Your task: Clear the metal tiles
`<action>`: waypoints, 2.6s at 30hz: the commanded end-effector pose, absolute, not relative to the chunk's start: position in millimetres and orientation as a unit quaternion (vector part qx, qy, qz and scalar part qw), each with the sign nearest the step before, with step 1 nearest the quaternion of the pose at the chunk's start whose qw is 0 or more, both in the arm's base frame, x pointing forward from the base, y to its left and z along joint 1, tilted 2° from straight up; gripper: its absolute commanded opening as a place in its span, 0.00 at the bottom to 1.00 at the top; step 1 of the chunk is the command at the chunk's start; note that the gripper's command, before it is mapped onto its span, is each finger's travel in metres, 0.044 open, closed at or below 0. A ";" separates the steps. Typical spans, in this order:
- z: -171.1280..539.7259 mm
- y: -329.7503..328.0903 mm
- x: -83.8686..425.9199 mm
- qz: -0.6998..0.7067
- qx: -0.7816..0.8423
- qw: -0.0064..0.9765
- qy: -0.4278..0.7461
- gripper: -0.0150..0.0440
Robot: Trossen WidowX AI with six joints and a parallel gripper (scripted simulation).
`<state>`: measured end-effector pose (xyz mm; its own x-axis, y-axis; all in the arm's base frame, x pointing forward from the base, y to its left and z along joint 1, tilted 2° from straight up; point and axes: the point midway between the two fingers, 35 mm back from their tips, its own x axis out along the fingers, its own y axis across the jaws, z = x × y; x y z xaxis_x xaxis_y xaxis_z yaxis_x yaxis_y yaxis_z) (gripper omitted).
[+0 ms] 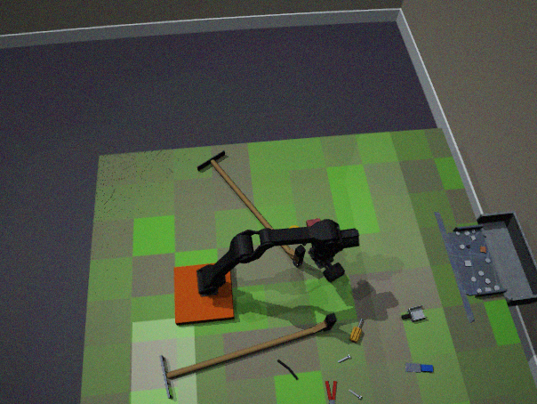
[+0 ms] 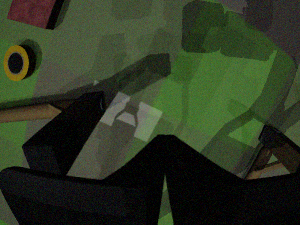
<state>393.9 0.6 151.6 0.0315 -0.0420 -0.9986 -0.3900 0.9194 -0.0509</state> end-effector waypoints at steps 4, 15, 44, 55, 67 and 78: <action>154.3 28.7 380.2 0.132 -0.169 0.699 0.683 0.25; 156.2 70.2 353.2 0.150 -0.187 0.693 0.680 0.25; 141.2 125.1 317.1 0.177 -0.188 0.687 0.680 0.25; 117.5 125.0 318.8 0.177 -0.188 0.687 0.680 0.25; 91.8 123.9 318.4 0.177 -0.188 0.687 0.680 0.25; 79.1 121.2 318.8 0.176 -0.188 0.687 0.680 0.25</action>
